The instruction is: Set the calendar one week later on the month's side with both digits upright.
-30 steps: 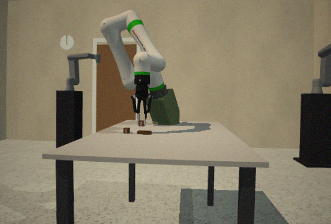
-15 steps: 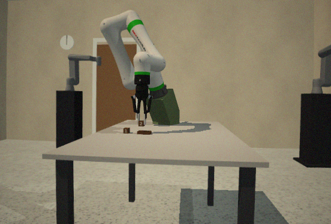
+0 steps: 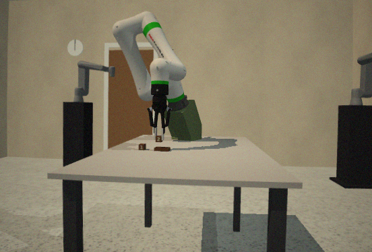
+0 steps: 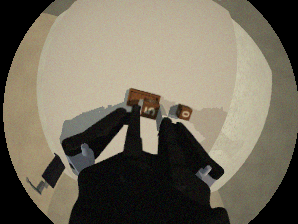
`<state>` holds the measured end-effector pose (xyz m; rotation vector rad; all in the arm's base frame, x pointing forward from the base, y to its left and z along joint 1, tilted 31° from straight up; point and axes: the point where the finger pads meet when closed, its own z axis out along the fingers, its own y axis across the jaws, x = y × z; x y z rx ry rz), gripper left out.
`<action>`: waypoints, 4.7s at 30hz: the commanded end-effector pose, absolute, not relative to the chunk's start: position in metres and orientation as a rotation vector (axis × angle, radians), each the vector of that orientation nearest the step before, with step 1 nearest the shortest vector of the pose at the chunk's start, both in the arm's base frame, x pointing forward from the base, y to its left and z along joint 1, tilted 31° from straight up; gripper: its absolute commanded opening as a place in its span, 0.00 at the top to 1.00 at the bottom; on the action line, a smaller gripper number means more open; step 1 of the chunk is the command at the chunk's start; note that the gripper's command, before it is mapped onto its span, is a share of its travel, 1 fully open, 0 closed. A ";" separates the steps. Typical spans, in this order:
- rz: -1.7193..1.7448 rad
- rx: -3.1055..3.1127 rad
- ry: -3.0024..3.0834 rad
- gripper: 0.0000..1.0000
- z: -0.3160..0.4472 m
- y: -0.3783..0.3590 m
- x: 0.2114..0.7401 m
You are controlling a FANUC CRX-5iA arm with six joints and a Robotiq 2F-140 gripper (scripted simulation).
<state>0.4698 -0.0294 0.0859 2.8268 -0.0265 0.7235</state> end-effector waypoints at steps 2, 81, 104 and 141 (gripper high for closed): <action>0.724 2.827 -0.026 0.83 0.086 -0.029 0.470; 0.724 2.827 -0.026 0.83 0.064 -0.035 0.482; 0.724 2.827 -0.026 0.83 0.059 -0.036 0.485; 0.724 2.827 -0.026 0.83 0.056 -0.037 0.487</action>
